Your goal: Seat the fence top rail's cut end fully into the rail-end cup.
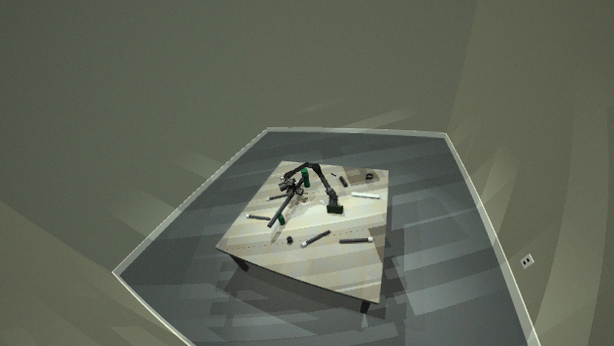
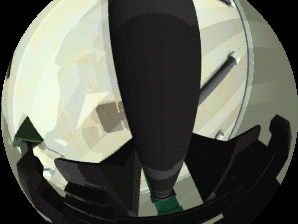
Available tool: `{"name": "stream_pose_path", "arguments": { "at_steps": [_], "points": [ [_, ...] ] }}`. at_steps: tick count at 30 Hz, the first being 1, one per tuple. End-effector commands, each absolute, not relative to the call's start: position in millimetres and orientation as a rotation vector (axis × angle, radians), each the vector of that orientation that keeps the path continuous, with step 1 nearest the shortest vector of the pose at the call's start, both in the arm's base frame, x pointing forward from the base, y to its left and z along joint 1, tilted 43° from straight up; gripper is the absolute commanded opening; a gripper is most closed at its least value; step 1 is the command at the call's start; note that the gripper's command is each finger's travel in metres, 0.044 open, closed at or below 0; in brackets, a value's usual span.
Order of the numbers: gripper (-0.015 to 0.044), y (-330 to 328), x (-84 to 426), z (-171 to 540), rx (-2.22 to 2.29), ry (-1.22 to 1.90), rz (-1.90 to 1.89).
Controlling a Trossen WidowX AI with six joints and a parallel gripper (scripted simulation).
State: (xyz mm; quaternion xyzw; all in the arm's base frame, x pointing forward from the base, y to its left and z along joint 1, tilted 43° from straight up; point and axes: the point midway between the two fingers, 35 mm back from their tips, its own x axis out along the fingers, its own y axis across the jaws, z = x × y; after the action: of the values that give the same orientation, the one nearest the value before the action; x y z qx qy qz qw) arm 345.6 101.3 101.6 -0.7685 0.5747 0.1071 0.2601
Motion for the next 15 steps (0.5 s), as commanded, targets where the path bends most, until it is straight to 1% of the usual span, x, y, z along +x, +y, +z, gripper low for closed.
{"name": "stream_pose_path", "arguments": {
  "at_steps": [1, 15],
  "points": [
    [0.0, 101.3, 345.6, 101.6, -2.081, 1.557, 0.29],
    [0.0, 98.5, 344.5, 107.2, -2.082, 1.557, 0.29]
  ]
}}
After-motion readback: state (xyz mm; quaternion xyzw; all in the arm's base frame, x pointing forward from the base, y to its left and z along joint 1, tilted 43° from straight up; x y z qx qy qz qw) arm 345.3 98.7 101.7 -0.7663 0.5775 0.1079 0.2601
